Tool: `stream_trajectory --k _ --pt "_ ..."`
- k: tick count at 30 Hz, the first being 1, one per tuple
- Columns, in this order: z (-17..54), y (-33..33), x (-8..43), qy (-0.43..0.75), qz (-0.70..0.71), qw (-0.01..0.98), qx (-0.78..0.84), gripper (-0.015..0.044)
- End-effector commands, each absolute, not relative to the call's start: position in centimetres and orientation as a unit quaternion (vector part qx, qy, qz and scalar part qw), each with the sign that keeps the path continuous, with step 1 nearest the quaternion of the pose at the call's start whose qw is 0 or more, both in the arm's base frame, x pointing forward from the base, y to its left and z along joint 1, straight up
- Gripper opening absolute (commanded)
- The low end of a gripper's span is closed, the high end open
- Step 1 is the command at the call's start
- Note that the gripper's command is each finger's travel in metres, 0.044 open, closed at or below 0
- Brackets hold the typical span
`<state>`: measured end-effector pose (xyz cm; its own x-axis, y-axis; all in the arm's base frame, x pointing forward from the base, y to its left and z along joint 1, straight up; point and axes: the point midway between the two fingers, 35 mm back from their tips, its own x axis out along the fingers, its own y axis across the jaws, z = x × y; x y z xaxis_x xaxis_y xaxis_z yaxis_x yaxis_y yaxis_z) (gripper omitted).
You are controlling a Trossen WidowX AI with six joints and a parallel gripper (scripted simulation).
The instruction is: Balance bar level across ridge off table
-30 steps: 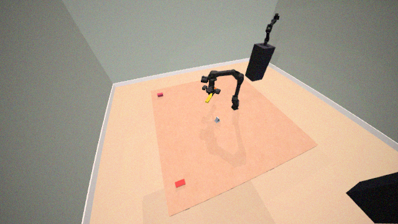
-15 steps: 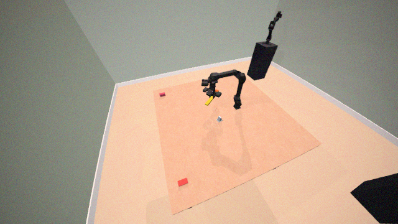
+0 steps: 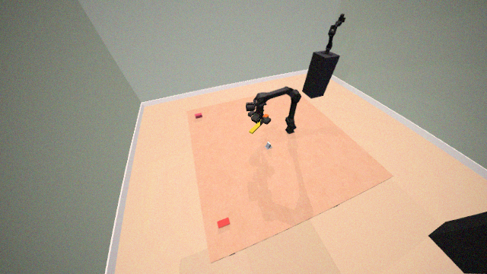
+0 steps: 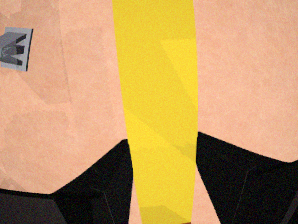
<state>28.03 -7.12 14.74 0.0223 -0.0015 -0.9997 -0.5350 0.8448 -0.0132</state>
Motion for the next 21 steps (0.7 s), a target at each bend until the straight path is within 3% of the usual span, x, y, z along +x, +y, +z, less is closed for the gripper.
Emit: stream_trajectory --k 1,21 --pt "14.9 -5.8 28.5 0.674 0.182 0.690 -0.190 0.0000" --pt "15.0 1.7 29.8 0.684 0.138 0.702 -0.140 0.0000"
